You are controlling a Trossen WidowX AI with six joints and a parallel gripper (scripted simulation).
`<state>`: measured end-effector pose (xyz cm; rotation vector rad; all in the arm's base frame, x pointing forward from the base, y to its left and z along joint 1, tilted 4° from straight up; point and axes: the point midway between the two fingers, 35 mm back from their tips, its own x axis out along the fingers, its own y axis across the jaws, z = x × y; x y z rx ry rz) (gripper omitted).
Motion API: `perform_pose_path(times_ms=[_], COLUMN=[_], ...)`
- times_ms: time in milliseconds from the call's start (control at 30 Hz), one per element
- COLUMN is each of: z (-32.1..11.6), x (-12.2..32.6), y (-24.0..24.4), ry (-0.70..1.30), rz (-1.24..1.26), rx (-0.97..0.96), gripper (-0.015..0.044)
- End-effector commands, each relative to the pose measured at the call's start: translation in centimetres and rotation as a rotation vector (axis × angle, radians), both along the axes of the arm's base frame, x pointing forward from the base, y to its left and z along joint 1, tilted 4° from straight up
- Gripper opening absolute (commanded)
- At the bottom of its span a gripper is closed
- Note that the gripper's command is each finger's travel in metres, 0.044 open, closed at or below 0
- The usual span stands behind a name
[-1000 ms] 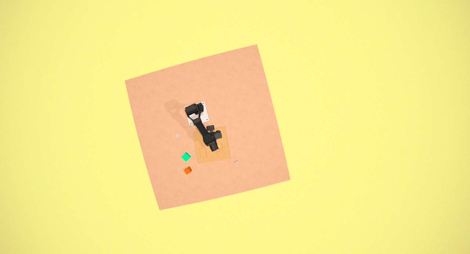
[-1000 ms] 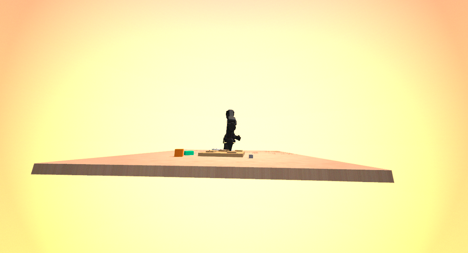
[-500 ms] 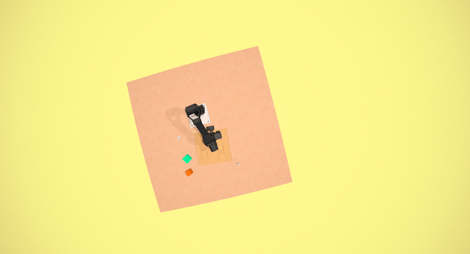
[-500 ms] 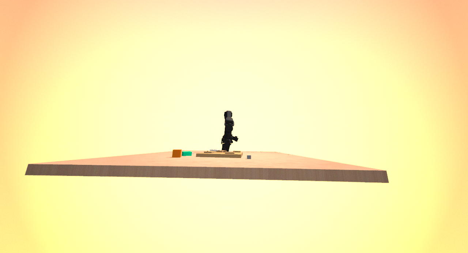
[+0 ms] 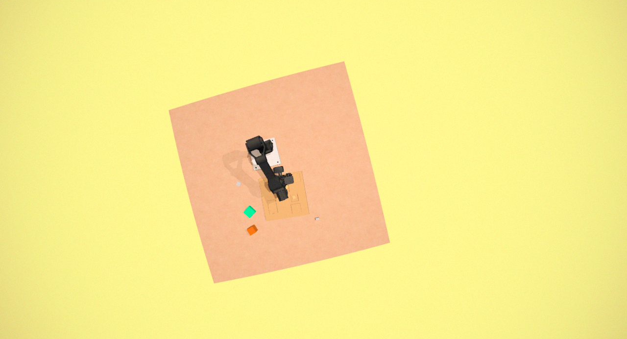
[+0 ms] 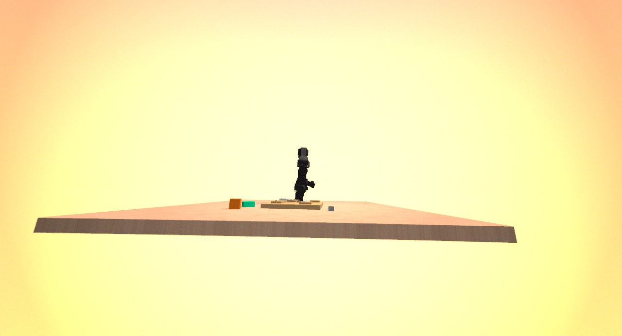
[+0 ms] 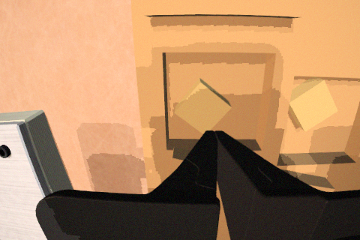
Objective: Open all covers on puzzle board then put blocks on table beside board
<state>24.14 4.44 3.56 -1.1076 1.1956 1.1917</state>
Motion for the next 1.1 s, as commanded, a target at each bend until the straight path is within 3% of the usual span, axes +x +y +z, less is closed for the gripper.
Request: perform_pose_path(times_ms=[0,1067], z=[0.1,2.3], x=[-0.4,-1.2], y=[-0.4,-1.9], ry=[-0.004,-0.004], rz=[0.001,0.001], rx=[0.002,0.000], gripper=[0.0000,0.0000])
